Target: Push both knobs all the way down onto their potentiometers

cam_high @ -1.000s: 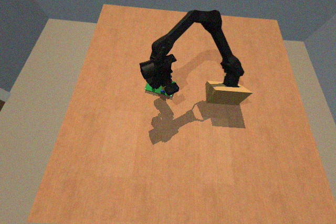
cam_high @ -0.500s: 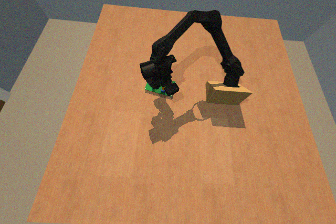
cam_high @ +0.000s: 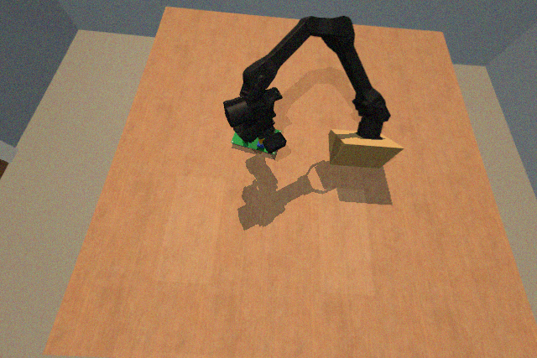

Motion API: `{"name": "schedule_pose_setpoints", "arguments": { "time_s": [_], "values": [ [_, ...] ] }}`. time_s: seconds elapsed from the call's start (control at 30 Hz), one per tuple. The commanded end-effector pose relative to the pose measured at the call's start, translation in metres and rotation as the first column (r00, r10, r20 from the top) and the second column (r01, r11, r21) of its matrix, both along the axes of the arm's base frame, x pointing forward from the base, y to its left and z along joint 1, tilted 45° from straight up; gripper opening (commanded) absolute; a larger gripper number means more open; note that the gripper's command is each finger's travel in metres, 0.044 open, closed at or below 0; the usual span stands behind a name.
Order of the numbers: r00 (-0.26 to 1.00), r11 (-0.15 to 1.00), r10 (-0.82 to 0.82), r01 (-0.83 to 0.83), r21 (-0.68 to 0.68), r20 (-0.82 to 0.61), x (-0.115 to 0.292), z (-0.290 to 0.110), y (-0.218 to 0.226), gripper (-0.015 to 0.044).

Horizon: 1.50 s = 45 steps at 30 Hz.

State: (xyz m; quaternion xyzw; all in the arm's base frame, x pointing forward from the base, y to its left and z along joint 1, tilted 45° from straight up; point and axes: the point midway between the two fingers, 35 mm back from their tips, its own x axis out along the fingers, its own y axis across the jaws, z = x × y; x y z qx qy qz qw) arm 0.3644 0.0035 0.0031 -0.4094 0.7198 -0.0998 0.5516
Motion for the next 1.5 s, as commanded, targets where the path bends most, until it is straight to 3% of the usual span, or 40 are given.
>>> {"name": "schedule_pose_setpoints", "arguments": {
  "time_s": [0.0,1.47],
  "values": [
    [1.0,1.0,0.004,-0.004,-0.004,-0.001,0.0004,-0.0008,-0.0016,0.0],
    [1.0,1.0,0.004,-0.004,-0.004,-0.001,0.0001,-0.0046,-0.0055,0.0]
  ]
}}
